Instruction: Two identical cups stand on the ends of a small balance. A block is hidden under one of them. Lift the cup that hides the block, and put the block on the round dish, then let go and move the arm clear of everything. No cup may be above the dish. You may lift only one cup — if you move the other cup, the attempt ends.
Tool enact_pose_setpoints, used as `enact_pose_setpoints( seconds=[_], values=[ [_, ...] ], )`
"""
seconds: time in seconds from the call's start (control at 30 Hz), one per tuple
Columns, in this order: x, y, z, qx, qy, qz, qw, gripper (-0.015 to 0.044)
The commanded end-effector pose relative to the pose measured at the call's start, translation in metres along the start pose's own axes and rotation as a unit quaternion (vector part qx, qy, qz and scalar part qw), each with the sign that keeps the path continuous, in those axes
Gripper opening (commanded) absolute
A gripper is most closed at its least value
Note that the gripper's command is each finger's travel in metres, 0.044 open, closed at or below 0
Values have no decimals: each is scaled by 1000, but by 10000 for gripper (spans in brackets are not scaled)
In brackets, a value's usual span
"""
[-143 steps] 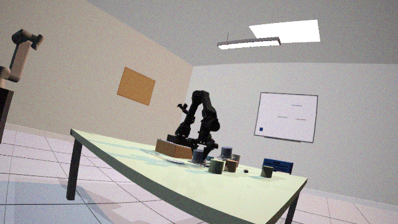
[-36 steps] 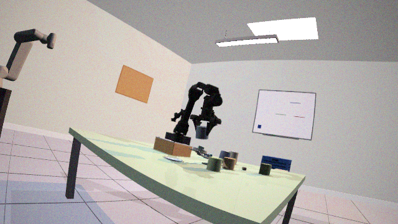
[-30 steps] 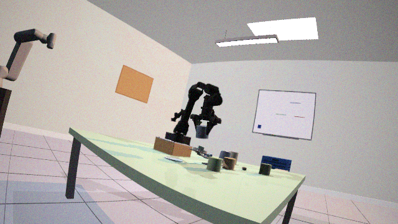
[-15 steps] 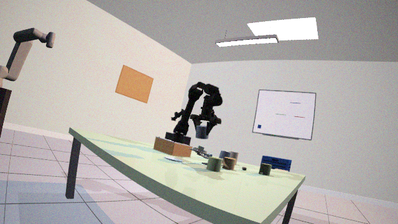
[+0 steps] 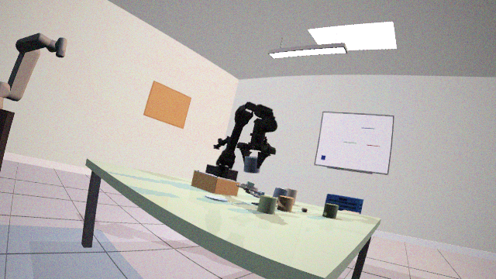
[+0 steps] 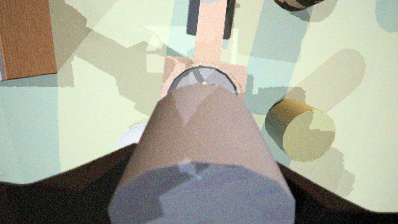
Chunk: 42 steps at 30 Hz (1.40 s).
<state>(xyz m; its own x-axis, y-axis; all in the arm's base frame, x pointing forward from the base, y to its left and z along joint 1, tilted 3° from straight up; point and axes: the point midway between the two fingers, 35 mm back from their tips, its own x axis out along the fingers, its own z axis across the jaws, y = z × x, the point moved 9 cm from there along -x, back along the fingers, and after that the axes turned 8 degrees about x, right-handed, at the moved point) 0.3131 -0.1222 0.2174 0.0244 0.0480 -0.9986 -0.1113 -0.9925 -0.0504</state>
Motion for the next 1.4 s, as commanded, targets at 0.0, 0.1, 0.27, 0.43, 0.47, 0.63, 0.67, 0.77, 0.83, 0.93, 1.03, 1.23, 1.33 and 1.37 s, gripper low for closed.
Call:
enact_pose_setpoints(
  seconds=[0.0, 0.1, 0.27, 0.43, 0.47, 0.63, 0.67, 0.77, 0.83, 0.93, 1.03, 1.23, 1.33, 1.37],
  values=[
    [0, 0, 0, 0, 1, 0, 1000, 0],
    [0, 0, 0, 0, 1, 0, 1000, 0],
    [0, 0, 0, 0, 1, 0, 1000, 0],
    [0, 0, 0, 0, 1, 0, 1000, 0],
    [0, 0, 0, 0, 1, 0, 1000, 0],
    [0, 0, 0, 0, 1, 0, 1000, 0],
    [0, 0, 0, 0, 1, 0, 1000, 0],
    [2, 6, 2, 1, 1, 3, 1000, 0],
    [5, 13, 4, 3, 1, 7, 1000, 0],
    [10, 25, 9, 7, 1, 13, 1000, 0],
    [15, 35, 14, 9, 0, 17, 1000, 0],
    [24, 56, 25, 11, -1, 21, 1000, 0],
    [29, 67, 31, 10, -1, 21, 1000, 0],
    [31, 70, 33, 10, -1, 21, 1000, 0]
  ],
)
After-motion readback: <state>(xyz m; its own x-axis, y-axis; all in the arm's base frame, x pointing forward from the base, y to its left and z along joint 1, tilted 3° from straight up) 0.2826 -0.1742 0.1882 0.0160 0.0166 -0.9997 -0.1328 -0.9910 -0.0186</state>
